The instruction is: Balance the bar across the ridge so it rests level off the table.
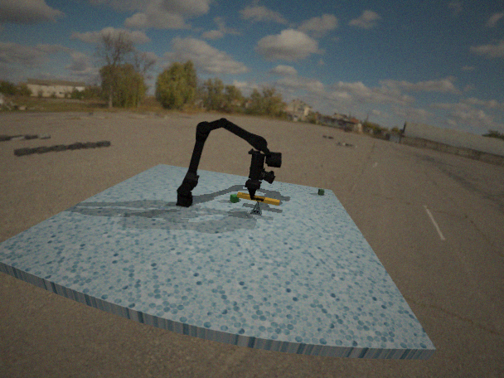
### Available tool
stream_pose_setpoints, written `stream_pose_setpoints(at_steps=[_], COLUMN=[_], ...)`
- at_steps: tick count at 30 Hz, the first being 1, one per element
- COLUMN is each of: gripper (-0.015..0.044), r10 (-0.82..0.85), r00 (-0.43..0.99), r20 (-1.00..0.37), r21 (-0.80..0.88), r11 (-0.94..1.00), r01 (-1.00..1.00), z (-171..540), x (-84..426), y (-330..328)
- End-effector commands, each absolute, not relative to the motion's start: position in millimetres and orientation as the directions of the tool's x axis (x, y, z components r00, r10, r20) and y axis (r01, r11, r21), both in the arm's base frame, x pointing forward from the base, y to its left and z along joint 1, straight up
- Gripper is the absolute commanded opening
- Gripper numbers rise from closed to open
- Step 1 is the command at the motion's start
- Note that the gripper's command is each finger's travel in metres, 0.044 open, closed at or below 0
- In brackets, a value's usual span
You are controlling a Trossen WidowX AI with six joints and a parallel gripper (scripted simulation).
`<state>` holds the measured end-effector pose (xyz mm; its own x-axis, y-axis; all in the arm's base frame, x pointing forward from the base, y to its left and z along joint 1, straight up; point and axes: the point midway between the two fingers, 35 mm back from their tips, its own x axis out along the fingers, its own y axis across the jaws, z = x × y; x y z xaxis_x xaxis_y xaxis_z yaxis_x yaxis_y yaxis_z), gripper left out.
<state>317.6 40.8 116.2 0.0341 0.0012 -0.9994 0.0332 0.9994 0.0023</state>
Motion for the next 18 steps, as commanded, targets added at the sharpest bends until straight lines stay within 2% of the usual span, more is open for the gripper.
stream_pose_setpoints(at_steps=[1, 18], gripper=[0.0000, 0.0000], r10=[0.005, 0.005], r00=[0.035, 0.035], r20=[-0.999, -0.999], r21=[0.006, 0.006], r11=[0.999, 0.999], r01=[0.032, 0.032], z=[115.4, 114.0], x=[317.8, 317.9], y=[41.2, 41.2])
